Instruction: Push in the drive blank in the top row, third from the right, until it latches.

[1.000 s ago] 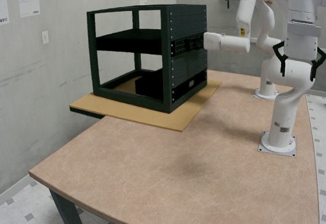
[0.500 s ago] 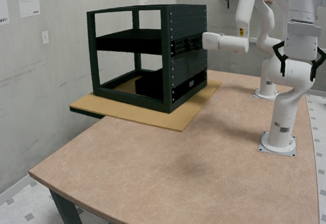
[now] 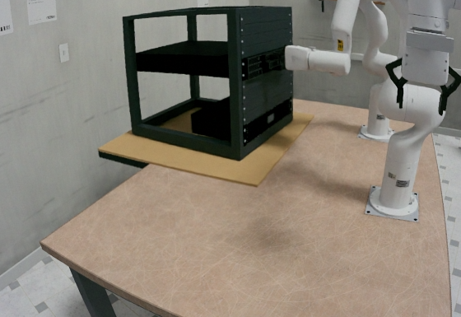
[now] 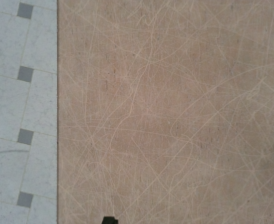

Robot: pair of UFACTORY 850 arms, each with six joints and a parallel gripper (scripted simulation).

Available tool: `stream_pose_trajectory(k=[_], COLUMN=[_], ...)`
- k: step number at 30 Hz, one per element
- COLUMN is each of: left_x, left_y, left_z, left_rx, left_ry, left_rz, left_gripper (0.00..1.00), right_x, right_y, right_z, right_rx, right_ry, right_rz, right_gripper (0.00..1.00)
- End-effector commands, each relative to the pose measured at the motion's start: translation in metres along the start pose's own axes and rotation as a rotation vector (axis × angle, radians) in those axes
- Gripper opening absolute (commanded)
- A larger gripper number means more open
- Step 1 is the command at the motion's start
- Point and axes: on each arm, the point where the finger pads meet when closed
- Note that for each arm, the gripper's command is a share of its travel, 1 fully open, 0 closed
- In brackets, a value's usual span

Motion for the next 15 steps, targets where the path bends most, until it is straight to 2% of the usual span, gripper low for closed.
stream_pose_trajectory(k=[1,15], left_x=[0.001,0.001], left_y=[-0.0004,-0.0004], left_z=[0.0001,0.0001], left_rx=[0.0,0.0], left_ry=[0.0,0.0], left_rz=[0.002,0.002], left_gripper=[1.0,1.0], right_x=[-0.0064,-0.0084], right_y=[0.0,0.0], right_z=[-0.0011,-0.0011], right_rx=[-0.002,-0.002], right_ry=[-0.001,-0.001], right_rz=[0.001,0.001], right_gripper=[0.0,0.0])
Point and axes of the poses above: on each arm, the point where the finger pads meet when closed, its own x axis back along the fingers, its own z axis across the jaws, y = z × x, and after that the axes turned 15 degrees about x, right-handed
